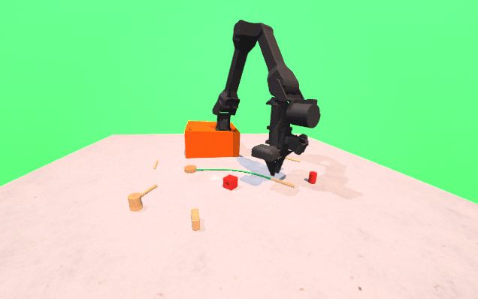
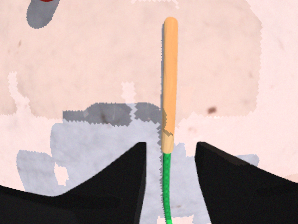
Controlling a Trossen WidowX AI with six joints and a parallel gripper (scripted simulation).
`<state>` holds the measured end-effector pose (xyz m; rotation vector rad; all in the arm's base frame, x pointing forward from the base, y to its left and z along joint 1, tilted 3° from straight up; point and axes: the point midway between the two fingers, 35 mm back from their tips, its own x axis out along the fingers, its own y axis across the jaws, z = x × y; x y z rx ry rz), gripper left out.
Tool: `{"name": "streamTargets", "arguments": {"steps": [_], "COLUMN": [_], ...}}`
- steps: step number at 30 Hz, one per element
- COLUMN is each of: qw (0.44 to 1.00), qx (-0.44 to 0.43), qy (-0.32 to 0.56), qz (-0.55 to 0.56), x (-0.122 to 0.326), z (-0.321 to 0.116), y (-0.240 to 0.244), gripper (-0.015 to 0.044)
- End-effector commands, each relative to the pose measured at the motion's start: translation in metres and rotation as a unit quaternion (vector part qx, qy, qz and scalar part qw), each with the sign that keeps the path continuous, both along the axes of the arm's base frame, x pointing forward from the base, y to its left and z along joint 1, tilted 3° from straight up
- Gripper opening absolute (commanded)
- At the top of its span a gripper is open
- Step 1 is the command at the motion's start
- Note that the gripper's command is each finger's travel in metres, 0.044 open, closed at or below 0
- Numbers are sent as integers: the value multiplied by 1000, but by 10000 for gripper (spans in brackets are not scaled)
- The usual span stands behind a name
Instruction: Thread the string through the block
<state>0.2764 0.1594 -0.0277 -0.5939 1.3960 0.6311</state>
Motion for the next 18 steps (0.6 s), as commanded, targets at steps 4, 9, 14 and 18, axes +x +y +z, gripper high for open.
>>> {"name": "streamTargets", "arguments": {"steps": [4, 9, 14, 18], "qw": [1000, 1000, 1000, 1000], "qx": [-2, -2, -1, -1], "qy": [0, 0, 1, 1], "qz": [-2, -2, 0, 0], "x": [0, -1, -1, -1], "z": [-12, -20, -19, -19], "y": [-1, -1, 0, 0], "gripper": [122, 122, 95, 0]}}
